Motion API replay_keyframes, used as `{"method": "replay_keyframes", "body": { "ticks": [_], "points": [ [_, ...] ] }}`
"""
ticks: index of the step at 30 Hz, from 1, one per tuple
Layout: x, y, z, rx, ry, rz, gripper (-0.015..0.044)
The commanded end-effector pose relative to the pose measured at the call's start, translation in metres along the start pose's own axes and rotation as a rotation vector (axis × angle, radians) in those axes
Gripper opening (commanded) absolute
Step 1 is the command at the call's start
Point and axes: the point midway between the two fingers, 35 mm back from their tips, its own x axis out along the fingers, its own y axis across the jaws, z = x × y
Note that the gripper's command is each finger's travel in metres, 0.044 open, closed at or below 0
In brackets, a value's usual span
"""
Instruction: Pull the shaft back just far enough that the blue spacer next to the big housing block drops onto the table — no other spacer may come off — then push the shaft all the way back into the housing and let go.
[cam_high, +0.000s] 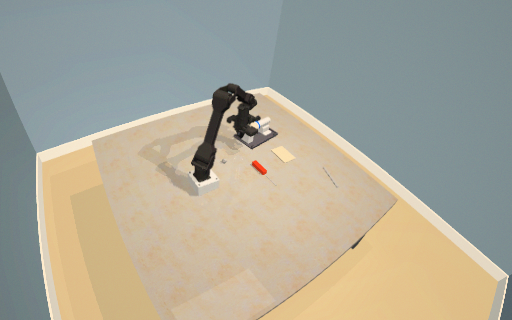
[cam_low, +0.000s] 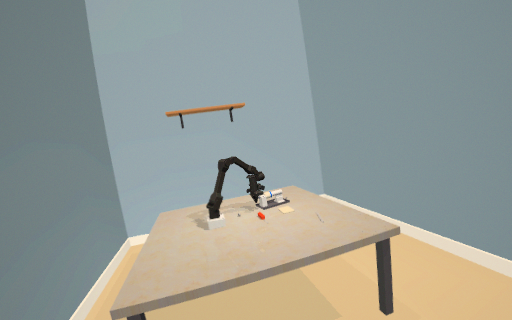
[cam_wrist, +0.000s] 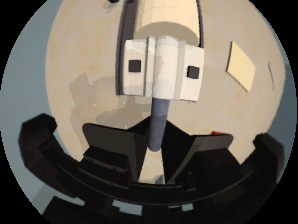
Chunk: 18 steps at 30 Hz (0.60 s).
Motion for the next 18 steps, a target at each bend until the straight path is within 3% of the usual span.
{"method": "replay_keyframes", "body": {
  "ticks": [1, 18],
  "points": [
    [0.0000, 0.0003, -0.0012, 0.002, 0.002, 0.001, 0.0000],
    [0.0000, 0.0003, -0.0032, 0.002, 0.003, 0.001, 0.0000]
  ]
}}
